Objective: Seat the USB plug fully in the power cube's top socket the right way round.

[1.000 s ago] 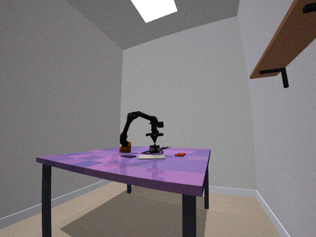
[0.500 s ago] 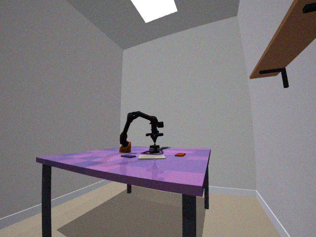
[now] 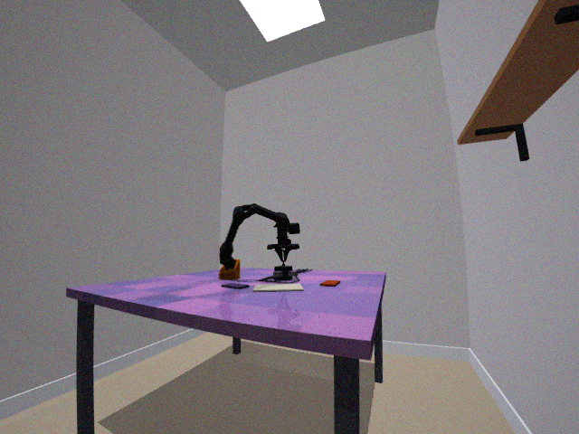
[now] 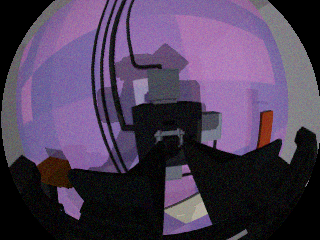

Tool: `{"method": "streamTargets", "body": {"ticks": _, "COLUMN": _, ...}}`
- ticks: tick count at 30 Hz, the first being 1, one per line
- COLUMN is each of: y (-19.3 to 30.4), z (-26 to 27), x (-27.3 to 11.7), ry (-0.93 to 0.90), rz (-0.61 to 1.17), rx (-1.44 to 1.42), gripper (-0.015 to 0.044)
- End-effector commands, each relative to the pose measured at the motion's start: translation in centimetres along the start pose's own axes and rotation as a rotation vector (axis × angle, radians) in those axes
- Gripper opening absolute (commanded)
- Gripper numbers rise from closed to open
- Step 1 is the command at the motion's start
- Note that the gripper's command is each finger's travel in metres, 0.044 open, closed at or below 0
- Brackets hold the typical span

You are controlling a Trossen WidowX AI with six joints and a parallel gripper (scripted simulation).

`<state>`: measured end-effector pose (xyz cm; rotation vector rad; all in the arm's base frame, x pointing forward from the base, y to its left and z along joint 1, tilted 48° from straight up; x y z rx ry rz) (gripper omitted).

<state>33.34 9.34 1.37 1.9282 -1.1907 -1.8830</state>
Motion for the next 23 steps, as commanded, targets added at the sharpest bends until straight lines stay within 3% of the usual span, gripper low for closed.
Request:
{"method": "streamTargets", "body": {"ticks": 1, "y": 0.0, "z": 0.0, "x": 0.0, "ry": 0.0, "rz": 0.0, "rx": -0.001, "gripper": 0.0095}}
{"method": "streamTargets", "body": {"ticks": 23, "y": -0.1, "z": 0.0, "x": -1.1, "ry": 0.0, "rz": 0.0, "rx": -0.001, "gripper": 0.0095}}
Point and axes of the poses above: the point midway between the two fingers, 35 mm back from their tips, its own x axis out along the fingers, its own z axis across the jaws, y = z × x, the point moved 7 cm from there along -x, back along the fingers, and after that the axes turned 13 degrees about x, right-handed, at the moved point
